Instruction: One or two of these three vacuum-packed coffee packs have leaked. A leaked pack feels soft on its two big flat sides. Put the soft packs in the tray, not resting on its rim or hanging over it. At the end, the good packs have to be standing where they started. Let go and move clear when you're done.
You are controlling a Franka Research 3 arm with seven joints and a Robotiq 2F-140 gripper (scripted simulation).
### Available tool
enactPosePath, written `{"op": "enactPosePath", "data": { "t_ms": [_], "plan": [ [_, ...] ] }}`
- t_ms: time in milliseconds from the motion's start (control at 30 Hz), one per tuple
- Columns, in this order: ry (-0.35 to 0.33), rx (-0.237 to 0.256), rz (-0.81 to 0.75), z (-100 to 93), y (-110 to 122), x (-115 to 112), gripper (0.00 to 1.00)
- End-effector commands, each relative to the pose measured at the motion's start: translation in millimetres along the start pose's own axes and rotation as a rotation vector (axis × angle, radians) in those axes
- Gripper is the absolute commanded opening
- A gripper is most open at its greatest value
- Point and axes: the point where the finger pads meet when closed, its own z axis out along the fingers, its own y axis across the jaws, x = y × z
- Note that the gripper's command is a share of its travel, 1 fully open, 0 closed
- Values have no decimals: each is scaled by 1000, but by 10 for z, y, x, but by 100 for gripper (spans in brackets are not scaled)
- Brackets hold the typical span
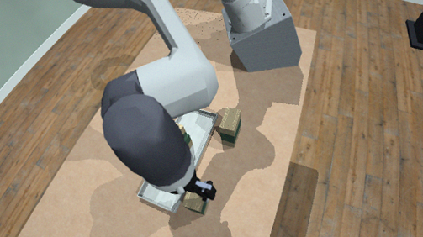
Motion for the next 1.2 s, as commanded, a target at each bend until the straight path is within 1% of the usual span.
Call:
{"op": "enactPosePath", "data": {
  "t_ms": [0,400,467,733,933,1167],
  "plan": [
    [-3,0,6,52,3,-13,55],
    [-3,0,6,331,3,-14,55],
    [-3,0,6,331,3,-14,55],
    [-3,0,6,495,3,-15,55],
    [-3,0,6,560,3,-15,55],
    [-3,0,6,576,3,-15,55]
  ]
}}
